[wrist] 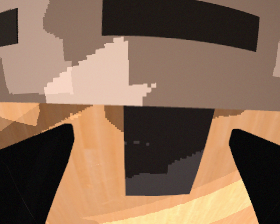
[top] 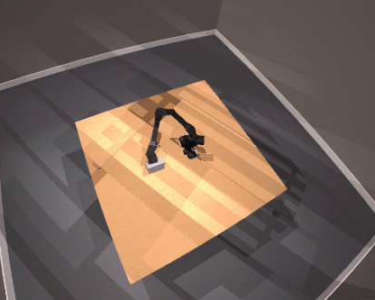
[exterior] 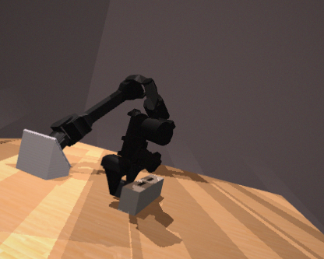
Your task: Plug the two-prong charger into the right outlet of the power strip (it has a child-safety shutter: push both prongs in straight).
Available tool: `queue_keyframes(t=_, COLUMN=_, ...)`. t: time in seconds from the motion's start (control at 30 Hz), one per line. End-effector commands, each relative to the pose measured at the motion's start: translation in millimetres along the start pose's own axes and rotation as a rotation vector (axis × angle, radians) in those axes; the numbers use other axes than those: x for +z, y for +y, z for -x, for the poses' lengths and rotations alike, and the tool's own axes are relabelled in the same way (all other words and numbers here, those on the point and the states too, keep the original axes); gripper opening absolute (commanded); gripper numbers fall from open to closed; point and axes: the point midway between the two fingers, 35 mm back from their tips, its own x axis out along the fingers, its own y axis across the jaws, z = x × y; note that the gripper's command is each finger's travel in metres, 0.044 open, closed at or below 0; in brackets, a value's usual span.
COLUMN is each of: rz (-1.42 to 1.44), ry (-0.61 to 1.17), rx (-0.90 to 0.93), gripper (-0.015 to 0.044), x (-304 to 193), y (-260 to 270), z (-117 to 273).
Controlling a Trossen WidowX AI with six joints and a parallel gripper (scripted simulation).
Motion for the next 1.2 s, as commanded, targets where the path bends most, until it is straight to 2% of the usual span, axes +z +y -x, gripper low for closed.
queue_keyframes(t=0.0, rz=0.003, ry=0.0, rx=0.004, gripper=0.044, x=-2, y=0, z=-1)
queue_keyframes(t=1.17, rz=0.001, ry=0.001, rx=0.003, gripper=0.044, x=-42, y=-1, z=-3)
